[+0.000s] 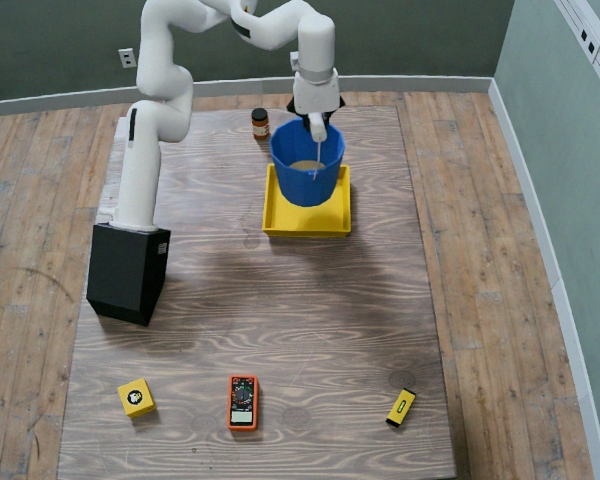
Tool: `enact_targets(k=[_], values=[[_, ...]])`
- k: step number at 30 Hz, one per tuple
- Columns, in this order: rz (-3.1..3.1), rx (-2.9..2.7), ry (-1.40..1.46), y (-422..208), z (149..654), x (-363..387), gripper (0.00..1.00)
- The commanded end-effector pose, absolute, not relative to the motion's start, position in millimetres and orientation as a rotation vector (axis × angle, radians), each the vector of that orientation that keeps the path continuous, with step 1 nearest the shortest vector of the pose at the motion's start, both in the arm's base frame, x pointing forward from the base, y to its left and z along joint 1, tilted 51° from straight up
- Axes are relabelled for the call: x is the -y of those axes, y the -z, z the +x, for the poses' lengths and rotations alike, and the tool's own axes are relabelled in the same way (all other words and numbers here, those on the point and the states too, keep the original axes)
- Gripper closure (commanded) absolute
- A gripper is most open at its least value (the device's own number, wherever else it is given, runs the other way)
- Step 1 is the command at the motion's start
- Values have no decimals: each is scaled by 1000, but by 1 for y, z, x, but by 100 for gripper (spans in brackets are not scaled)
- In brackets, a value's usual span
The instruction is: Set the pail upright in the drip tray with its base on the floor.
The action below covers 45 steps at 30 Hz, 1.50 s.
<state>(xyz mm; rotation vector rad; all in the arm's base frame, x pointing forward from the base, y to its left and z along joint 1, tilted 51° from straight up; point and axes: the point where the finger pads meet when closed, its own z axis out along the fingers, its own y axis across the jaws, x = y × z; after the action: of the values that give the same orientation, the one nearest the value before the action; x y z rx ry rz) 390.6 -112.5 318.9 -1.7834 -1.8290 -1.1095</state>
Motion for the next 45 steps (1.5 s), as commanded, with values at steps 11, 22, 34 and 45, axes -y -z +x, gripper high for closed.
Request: enact_targets(k=[11, 22, 34, 45], values=[[-1786, 1831, 1111, -320, 391, 113, 100], [-1786, 1831, 1111, -318, 392, 111, 100], [-1786, 1831, 1111, -314, 393, 107, 100], [-1786, 1831, 1111, -309, 396, 101, 100]])
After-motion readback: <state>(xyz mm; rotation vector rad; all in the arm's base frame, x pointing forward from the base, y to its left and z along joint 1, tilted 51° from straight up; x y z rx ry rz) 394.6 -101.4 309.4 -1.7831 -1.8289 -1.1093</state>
